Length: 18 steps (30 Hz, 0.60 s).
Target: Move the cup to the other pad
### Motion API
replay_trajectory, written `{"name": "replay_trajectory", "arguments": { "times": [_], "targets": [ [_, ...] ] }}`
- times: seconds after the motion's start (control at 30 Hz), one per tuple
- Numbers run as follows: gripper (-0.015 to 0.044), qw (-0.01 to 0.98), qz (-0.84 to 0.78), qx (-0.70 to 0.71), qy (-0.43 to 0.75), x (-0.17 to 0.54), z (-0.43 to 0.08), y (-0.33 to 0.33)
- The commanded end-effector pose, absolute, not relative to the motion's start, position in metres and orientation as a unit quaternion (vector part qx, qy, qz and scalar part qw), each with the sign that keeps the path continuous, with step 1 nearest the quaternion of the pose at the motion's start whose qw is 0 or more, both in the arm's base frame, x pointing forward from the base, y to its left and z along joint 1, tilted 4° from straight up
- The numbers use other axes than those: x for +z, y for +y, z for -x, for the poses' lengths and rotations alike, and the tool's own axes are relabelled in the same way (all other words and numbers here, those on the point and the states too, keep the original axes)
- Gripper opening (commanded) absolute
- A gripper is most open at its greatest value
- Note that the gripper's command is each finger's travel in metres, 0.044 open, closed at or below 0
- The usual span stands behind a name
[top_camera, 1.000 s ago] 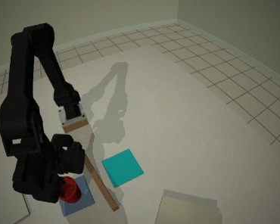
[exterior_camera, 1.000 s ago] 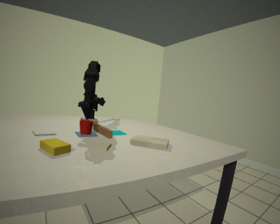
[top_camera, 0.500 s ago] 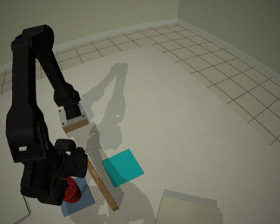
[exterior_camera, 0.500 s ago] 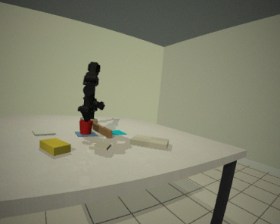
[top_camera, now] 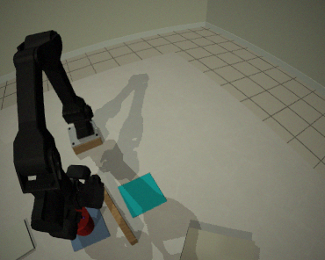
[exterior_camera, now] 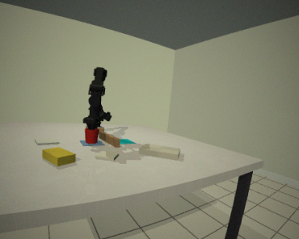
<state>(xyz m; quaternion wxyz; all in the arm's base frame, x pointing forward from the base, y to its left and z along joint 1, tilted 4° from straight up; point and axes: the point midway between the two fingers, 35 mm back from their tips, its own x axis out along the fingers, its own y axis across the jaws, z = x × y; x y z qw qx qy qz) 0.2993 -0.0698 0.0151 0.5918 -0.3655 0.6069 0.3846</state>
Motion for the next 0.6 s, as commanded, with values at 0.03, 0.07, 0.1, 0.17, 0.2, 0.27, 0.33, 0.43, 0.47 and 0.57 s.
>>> {"name": "replay_trajectory", "arguments": {
  "times": [0.03,0.07,0.1,0.17,0.2,0.27,0.33,0.43,0.47,0.57],
  "targets": [
    [0.0148,0.591,0.363,0.388,0.607,0.0118,-0.2975,-0.0685],
    [0.0148,0.591,0.363,0.388,0.607,0.0118,-0.2975,-0.0685],
    [0.0148,0.591,0.363,0.388,0.607,0.0118,-0.2975,-0.0685],
    [0.0095,0.591,0.365,0.385,0.608,0.0136,-0.2985,-0.0696],
    [0.0069,0.591,0.365,0.385,0.608,0.0136,-0.2985,-0.0696],
    [0.0056,0.591,0.365,0.385,0.608,0.0136,-0.2985,-0.0696],
    [0.0042,0.591,0.365,0.385,0.608,0.0136,-0.2985,-0.0696],
    [0.0022,0.591,0.365,0.385,0.608,0.0136,-0.2985,-0.0696],
    [0.0016,0.591,0.365,0.385,0.608,0.0136,-0.2985,-0.0696],
    [0.0000,0.591,0.365,0.385,0.608,0.0136,-0.2985,-0.0696]
  ]
}}
